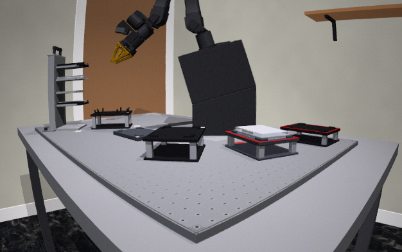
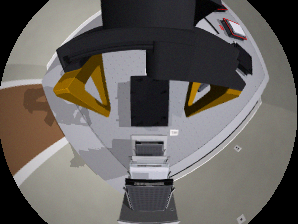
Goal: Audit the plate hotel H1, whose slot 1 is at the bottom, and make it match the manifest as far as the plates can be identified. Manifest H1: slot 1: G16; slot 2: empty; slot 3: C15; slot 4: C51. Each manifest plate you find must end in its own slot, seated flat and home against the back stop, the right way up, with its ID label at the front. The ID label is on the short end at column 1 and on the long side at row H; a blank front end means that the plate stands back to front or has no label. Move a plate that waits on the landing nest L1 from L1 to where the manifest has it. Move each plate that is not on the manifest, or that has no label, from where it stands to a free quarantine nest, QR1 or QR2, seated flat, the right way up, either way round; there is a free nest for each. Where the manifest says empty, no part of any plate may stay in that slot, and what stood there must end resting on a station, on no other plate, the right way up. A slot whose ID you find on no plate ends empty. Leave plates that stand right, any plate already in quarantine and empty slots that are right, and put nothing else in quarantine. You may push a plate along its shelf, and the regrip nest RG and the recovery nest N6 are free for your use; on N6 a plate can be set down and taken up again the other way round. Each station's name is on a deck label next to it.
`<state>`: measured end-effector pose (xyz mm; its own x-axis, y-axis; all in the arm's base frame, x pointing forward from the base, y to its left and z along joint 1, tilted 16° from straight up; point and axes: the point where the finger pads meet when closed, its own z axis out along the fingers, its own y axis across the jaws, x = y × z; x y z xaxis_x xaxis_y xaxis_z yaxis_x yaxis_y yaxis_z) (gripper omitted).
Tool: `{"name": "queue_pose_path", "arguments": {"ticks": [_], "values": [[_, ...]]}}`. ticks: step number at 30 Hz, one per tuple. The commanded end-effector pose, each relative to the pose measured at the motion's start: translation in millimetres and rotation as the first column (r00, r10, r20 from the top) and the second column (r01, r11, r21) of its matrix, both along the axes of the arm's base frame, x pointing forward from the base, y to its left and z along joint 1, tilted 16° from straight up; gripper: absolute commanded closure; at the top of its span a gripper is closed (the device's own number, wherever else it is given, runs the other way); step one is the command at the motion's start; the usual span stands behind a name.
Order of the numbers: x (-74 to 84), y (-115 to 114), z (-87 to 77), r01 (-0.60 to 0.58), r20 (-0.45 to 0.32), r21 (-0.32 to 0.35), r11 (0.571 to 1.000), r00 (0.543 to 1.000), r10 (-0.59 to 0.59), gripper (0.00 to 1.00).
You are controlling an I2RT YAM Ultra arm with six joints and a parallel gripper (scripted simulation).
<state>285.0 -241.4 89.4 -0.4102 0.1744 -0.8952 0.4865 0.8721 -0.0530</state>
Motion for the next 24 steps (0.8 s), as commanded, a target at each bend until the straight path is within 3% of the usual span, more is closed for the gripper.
{"name": "queue_pose_path", "arguments": {"ticks": [1,15,22,24], "values": [[-2.8,4.4,1.3,-0.006,-0.021,0.027,1.000,1.000,0.007,0.00],[-13.2,11.8,43.1,-0.006,-0.021,0.027,1.000,1.000,0.007,0.00],[-13.3,12.0,43.9,-0.006,-0.021,0.027,1.000,1.000,0.007,0.00],[-11.9,10.9,37.5,-0.006,-0.021,0.027,1.000,1.000,0.007,0.00]]}}
